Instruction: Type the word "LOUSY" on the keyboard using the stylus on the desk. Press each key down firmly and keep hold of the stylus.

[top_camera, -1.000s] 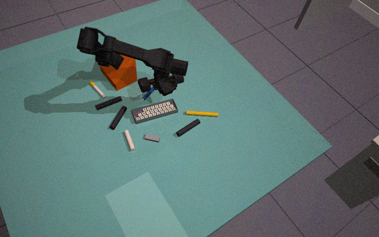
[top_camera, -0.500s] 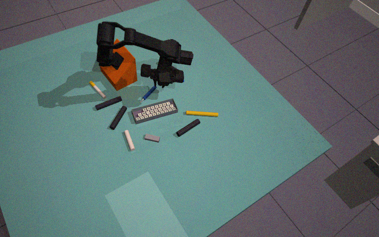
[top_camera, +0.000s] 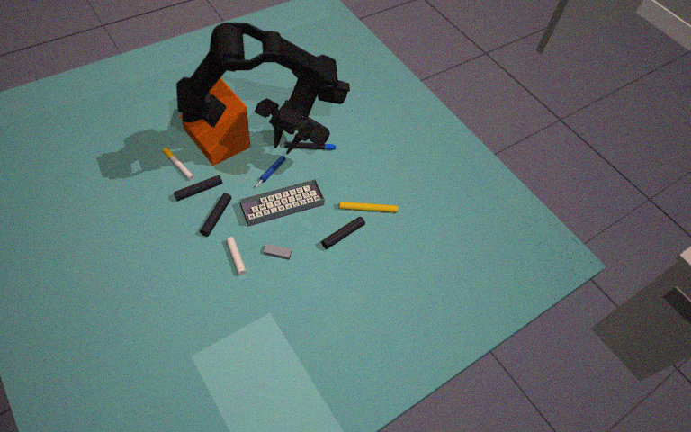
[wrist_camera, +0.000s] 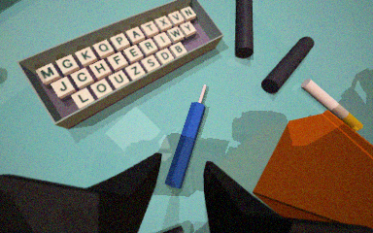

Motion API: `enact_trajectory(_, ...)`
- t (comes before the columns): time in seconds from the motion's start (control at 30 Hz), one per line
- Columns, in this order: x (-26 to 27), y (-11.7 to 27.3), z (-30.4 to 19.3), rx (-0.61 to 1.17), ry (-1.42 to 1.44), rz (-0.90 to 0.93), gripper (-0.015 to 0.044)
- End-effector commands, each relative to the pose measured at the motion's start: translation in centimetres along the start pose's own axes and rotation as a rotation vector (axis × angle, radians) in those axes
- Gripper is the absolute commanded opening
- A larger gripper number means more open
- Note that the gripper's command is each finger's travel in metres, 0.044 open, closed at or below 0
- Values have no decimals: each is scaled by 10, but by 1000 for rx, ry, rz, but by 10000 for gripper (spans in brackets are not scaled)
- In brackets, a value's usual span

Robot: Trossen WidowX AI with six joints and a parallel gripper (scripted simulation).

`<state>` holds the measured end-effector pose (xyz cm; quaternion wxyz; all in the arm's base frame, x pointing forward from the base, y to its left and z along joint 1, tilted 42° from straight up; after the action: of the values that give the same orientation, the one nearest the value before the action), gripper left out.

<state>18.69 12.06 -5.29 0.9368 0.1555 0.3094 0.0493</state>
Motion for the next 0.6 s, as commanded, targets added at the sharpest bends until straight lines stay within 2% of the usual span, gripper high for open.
enact_trajectory(0.0, -10, -2, -26, -180, -227, 19, 150)
enact_trajectory(0.57, -8, -5, -29, -180, -227, 19, 150)
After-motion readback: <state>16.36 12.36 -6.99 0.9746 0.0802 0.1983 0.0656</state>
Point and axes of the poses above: the point midway between the two fingers, 35 mm back from their tips, its own y axis back along the fingers, its own x axis across the jaws, z = x × y, the point moved 7 cm from there along y, back along the fingers, and after that the axes turned 10 degrees about y, right-handed, at the moved point
